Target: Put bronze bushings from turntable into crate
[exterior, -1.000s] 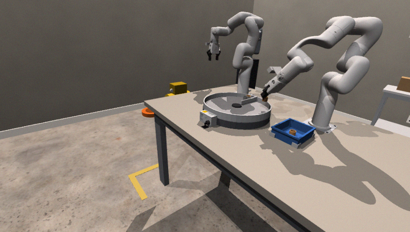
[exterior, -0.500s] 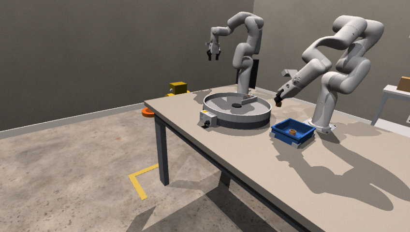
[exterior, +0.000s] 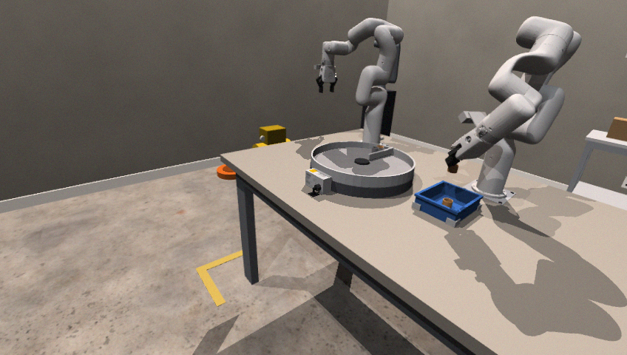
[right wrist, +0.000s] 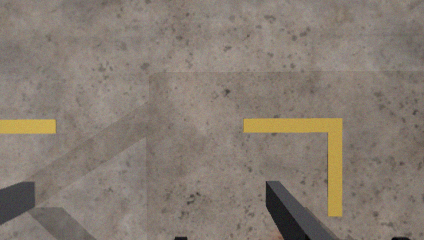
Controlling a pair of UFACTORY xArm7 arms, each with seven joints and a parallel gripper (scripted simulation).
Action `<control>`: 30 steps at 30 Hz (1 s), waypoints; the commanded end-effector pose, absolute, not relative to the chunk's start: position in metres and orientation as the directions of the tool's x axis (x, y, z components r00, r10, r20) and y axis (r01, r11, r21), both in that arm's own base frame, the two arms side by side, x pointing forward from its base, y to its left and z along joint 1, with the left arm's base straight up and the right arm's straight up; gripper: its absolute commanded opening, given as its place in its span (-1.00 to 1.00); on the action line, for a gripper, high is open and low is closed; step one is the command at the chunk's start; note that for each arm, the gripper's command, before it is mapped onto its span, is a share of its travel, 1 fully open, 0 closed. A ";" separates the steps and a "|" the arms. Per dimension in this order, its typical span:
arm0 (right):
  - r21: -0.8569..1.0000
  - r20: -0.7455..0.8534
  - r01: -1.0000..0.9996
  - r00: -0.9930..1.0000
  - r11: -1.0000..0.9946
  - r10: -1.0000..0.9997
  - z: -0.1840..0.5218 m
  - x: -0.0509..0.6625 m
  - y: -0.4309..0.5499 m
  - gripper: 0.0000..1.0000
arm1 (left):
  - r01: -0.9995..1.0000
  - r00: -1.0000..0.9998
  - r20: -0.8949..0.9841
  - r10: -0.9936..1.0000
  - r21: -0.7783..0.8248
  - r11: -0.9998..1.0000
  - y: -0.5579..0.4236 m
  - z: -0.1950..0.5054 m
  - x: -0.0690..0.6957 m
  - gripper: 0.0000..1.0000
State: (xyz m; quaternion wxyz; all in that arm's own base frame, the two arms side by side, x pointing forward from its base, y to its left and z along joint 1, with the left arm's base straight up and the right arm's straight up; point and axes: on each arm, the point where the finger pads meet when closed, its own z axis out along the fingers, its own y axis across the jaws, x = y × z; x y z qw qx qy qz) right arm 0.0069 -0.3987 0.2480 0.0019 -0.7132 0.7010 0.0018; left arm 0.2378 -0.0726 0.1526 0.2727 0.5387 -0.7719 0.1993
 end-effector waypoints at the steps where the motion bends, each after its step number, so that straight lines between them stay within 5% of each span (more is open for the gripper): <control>1: 0.000 0.000 -1.000 0.017 -0.017 -1.000 0.250 0.007 -0.400 1.00 | -0.927 -0.294 0.642 -0.708 -0.012 0.374 -0.046 0.156 0.240 -1.00; 30: 0.000 0.000 -1.000 0.017 -0.017 -1.000 0.250 0.007 -0.400 1.00 | -0.925 -0.297 0.642 -0.707 -0.011 0.379 -0.040 0.124 0.240 -1.00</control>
